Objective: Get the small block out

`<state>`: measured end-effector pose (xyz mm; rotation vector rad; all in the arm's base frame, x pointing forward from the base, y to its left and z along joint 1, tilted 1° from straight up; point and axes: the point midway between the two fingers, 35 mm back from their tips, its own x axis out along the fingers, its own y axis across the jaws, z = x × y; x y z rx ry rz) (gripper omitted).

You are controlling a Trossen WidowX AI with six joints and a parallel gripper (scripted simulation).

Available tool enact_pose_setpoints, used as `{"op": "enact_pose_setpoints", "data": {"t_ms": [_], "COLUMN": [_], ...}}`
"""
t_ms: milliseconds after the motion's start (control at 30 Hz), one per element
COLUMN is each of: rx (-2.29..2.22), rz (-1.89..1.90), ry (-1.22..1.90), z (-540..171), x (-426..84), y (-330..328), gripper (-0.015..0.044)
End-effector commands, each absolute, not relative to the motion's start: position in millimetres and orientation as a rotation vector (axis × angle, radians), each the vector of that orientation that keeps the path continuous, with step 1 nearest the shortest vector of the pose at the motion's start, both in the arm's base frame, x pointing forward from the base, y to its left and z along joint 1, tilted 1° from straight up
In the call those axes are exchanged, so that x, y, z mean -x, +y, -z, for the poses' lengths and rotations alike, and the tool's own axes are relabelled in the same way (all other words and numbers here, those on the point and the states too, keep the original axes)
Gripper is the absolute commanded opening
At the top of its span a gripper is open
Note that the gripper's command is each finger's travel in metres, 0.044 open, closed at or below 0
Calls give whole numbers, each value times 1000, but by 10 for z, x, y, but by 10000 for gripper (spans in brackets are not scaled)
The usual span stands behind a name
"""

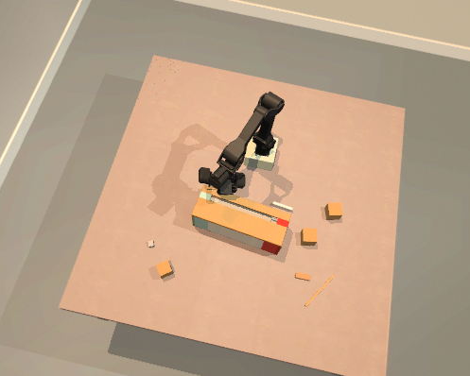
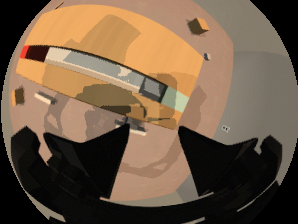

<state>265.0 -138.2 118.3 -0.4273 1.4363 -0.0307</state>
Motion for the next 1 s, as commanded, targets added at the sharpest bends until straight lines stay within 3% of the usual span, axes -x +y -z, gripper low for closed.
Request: {"op": "enact_pose_setpoints", "data": {"t_ms": [0, 967], "rx": [-405, -2200], "rz": [580, 1496], "ry": [1237, 301], "z": [-1151, -1186], "x": [-2501, -2215], "y": [-1426, -1516], "gripper": [285, 285]}}
